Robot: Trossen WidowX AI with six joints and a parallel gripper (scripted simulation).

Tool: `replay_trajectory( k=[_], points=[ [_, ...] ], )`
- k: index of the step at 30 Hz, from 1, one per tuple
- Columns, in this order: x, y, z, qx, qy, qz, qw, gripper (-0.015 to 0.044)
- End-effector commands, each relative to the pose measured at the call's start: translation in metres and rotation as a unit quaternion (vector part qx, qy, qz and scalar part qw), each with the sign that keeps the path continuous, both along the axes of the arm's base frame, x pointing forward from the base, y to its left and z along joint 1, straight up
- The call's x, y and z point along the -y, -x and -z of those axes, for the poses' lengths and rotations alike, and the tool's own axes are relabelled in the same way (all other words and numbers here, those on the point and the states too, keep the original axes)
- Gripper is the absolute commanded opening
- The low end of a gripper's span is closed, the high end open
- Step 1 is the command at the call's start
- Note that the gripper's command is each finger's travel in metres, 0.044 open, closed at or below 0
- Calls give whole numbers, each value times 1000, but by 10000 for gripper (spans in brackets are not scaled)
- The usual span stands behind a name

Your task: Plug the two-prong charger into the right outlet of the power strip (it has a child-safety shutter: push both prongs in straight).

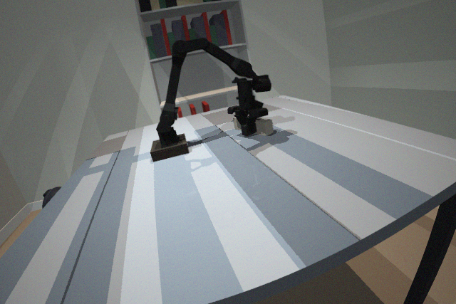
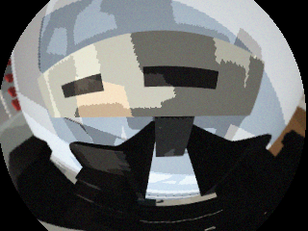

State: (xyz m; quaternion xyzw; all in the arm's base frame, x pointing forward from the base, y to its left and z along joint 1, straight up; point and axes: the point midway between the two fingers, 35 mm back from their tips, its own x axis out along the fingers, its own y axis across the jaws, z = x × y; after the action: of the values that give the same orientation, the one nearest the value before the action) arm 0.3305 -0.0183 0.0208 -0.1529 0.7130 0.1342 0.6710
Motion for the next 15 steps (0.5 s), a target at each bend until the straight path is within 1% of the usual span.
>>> replay_trajectory(
  k=[1, 15],
  points=[
    [-3, -9, -1, 13, -3, 0, 1000, 0],
    [-5, -14, 0, 13, -3, 0, 1000, 0]
  ],
)
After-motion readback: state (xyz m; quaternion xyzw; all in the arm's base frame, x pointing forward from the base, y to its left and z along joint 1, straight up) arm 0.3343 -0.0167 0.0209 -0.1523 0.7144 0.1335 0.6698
